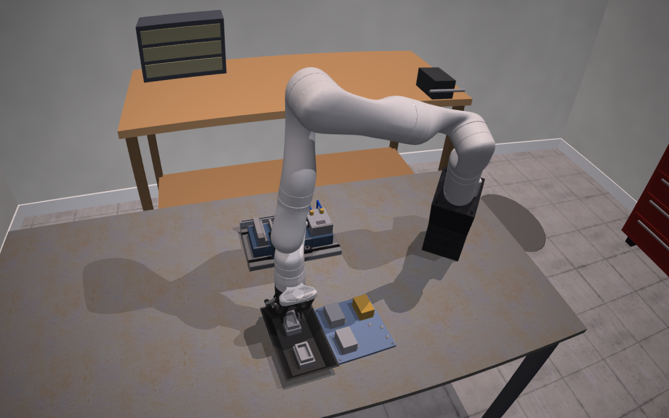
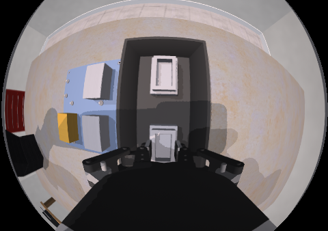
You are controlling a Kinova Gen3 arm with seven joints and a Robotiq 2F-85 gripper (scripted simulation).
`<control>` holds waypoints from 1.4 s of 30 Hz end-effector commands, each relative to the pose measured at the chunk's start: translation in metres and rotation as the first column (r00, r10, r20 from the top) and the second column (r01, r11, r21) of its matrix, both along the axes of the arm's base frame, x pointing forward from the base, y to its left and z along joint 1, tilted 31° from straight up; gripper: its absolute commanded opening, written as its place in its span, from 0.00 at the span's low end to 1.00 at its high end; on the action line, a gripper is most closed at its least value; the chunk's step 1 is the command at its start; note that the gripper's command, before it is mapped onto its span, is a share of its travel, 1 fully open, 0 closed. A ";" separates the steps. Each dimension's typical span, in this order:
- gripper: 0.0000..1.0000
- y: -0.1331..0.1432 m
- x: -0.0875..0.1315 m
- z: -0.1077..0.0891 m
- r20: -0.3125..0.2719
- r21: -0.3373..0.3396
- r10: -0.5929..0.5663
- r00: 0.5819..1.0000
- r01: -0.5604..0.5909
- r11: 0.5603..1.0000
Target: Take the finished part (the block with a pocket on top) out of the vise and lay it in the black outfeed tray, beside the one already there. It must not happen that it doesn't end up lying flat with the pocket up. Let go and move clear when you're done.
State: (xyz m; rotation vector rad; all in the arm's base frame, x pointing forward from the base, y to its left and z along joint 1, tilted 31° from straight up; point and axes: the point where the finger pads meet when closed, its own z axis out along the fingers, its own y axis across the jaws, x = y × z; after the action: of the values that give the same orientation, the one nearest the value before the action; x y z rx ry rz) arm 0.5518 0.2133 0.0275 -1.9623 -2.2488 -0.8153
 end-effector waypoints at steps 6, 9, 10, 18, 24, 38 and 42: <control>0.00 0.002 0.001 0.000 0.011 -0.004 0.014 1.000 -0.014 1.000; 0.00 0.002 0.001 0.000 0.011 -0.004 0.014 1.000 -0.014 1.000; 0.00 0.002 0.001 0.000 0.011 -0.004 0.014 1.000 -0.014 1.000; 0.00 0.002 0.001 0.000 0.011 -0.004 0.014 1.000 -0.014 1.000; 0.00 0.002 0.001 0.000 0.011 -0.004 0.014 1.000 -0.014 1.000; 0.00 0.002 0.001 0.000 0.011 -0.004 0.014 1.000 -0.014 1.000; 0.67 0.002 0.001 0.000 0.011 -0.004 0.014 1.000 -0.014 1.000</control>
State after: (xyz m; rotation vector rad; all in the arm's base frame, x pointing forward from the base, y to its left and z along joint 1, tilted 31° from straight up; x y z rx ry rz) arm 0.5515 0.2134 0.0268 -1.9617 -2.2488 -0.8141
